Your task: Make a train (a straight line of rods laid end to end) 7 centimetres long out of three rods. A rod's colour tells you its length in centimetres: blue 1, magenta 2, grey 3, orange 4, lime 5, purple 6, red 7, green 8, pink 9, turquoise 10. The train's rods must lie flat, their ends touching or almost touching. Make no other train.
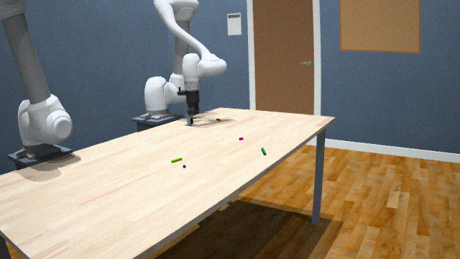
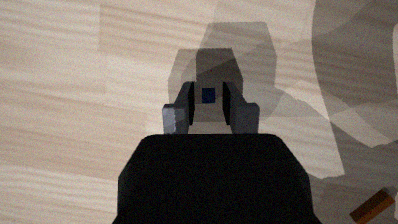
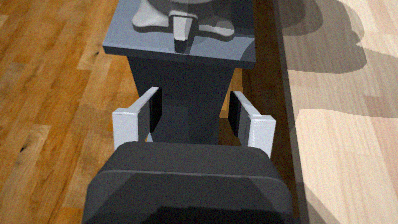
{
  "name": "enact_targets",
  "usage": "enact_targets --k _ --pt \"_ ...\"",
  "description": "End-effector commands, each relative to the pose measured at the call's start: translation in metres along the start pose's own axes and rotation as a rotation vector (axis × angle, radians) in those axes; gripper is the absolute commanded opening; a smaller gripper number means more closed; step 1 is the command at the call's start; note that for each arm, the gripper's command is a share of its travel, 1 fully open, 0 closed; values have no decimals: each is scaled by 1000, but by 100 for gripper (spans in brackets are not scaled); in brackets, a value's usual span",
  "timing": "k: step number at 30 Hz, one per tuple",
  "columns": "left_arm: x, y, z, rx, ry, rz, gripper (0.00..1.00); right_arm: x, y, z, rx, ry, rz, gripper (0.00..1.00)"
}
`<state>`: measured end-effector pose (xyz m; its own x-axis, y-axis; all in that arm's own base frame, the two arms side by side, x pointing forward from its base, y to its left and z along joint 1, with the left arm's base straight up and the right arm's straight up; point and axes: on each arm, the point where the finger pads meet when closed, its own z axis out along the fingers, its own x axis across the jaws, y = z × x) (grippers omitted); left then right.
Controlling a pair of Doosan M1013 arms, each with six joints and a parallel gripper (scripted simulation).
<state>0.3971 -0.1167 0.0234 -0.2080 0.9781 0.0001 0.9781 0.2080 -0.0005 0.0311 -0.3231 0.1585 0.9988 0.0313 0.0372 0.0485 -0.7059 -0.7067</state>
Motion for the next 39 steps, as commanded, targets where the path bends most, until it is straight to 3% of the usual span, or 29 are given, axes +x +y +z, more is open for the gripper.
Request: enact_targets --k 1,12,25,26,39 --pt "0 0 -8 -1 0 0 54 0 0 0 -1 0 0 100" --pt "0 0 -62 -1 0 0 54 0 0 0 -1 0 0 100" --pt "0 0 -88 -1 0 0 54 0 0 0 -1 0 0 100" --pt "0 0 -88 -1 0 0 100 0 0 0 -1 0 0 100" --pt "0 0 -88 -1 0 0 100 0 0 0 -1 0 0 100"
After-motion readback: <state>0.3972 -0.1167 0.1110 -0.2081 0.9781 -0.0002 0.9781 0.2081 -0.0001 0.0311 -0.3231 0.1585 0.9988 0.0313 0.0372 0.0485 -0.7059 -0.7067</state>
